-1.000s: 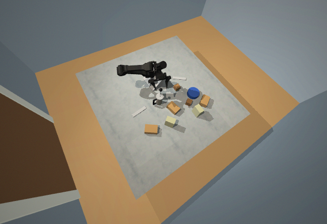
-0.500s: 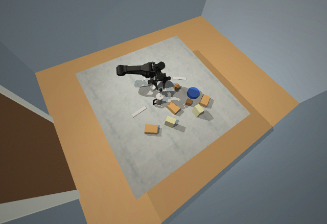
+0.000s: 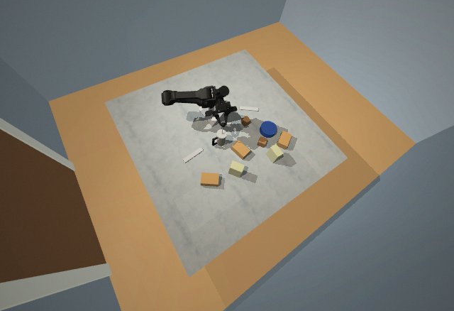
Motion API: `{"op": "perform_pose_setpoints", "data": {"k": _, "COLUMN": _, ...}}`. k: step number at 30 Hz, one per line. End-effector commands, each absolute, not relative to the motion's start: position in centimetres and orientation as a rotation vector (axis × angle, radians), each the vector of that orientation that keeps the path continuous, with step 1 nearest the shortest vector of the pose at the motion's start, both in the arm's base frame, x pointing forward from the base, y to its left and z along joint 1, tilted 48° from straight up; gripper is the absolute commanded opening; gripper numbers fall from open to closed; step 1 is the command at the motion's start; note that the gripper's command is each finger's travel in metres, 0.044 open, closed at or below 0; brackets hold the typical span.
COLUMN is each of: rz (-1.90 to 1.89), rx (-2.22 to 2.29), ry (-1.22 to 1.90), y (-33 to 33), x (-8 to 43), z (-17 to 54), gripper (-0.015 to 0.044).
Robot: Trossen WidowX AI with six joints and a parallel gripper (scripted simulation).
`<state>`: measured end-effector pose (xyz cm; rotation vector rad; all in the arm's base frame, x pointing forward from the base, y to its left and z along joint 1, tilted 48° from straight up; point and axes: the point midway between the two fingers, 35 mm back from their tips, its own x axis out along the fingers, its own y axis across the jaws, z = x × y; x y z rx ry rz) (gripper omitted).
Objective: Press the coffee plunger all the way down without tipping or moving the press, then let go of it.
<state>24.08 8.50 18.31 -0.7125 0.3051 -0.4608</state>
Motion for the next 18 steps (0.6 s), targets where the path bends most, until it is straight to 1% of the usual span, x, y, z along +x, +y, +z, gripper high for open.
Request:
{"op": "perform_pose_setpoints", "data": {"k": 1, "rz": -0.461, "rx": -0.714, "ry": 0.311, "y": 8.3, "x": 24.2, "z": 18.0, "gripper": 0.0115}}
{"op": "perform_pose_setpoints", "data": {"k": 18, "rz": -0.459, "rx": -0.704, "ry": 0.338, "y": 7.0, "x": 24.9, "z": 15.7, "gripper": 0.0115}}
